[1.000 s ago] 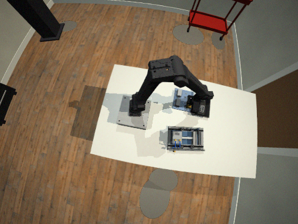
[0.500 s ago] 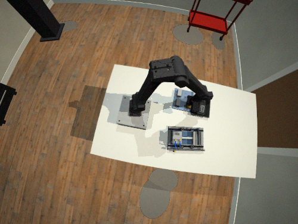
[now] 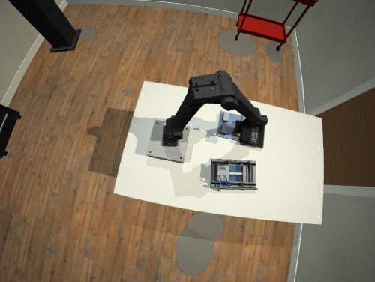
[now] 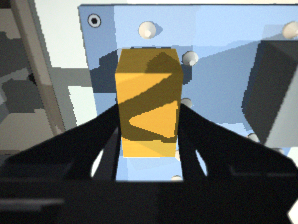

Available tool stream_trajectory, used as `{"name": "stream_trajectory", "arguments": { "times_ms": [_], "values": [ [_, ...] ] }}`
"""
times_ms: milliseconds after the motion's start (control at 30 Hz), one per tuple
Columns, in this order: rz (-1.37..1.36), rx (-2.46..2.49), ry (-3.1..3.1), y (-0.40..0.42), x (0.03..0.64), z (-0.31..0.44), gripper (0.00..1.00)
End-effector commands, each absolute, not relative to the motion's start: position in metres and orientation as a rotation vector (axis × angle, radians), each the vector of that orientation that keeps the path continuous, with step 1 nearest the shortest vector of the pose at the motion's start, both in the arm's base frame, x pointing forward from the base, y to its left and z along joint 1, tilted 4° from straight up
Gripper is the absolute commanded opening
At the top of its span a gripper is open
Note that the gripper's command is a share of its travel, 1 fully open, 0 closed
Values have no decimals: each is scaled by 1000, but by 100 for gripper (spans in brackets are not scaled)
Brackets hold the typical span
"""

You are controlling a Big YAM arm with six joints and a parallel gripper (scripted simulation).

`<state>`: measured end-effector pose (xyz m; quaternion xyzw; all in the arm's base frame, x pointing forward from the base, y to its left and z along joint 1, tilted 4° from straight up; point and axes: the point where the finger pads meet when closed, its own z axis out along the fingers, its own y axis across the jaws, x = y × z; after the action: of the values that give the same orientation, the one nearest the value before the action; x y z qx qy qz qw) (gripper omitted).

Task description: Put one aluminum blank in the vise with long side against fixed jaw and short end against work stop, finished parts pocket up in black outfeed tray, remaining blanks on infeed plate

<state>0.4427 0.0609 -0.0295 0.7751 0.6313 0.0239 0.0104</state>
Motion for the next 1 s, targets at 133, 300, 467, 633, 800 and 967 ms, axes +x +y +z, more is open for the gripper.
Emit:
{"name": "stream_trajectory", "arguments": {
  "times_ms": [133, 300, 467, 633, 800, 967],
  "values": [
    [139, 2401, 1947, 67, 456, -20, 0],
    [141, 2401, 1946, 67, 456, -20, 0],
    [142, 2402, 1945, 66, 455, -19, 0],
    [148, 2400, 1943, 66, 456, -18, 0],
    [151, 2399, 1942, 66, 457, -17, 0],
    [152, 2399, 1942, 66, 458, -17, 0]
  ]
}}
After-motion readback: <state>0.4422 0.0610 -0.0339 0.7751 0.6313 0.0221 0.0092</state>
